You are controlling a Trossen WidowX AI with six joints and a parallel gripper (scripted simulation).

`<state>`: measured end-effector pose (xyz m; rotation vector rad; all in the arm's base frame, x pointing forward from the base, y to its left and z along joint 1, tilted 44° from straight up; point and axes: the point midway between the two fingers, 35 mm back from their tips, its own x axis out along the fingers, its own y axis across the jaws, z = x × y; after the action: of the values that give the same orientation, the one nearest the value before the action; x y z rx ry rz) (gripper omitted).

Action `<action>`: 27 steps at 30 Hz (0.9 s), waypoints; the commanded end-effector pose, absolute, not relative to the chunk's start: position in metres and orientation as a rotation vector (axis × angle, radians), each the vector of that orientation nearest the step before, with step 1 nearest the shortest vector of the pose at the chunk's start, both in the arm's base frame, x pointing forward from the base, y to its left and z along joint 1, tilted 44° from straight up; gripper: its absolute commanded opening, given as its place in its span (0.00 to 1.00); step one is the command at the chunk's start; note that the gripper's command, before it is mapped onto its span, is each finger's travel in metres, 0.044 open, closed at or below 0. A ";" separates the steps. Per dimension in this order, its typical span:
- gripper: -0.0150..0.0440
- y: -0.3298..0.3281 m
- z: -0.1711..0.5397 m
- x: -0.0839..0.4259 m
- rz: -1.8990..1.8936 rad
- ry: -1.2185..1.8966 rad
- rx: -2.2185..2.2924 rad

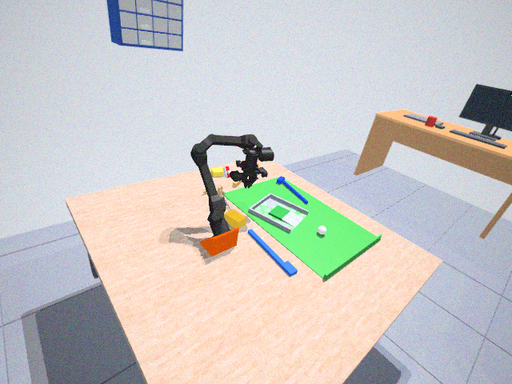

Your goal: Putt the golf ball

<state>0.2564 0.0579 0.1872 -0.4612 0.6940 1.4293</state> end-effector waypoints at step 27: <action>0.25 -0.138 0.076 0.315 0.809 1.511 -0.252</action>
<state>0.3125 -0.1139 0.0873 -0.2741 1.4366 0.8996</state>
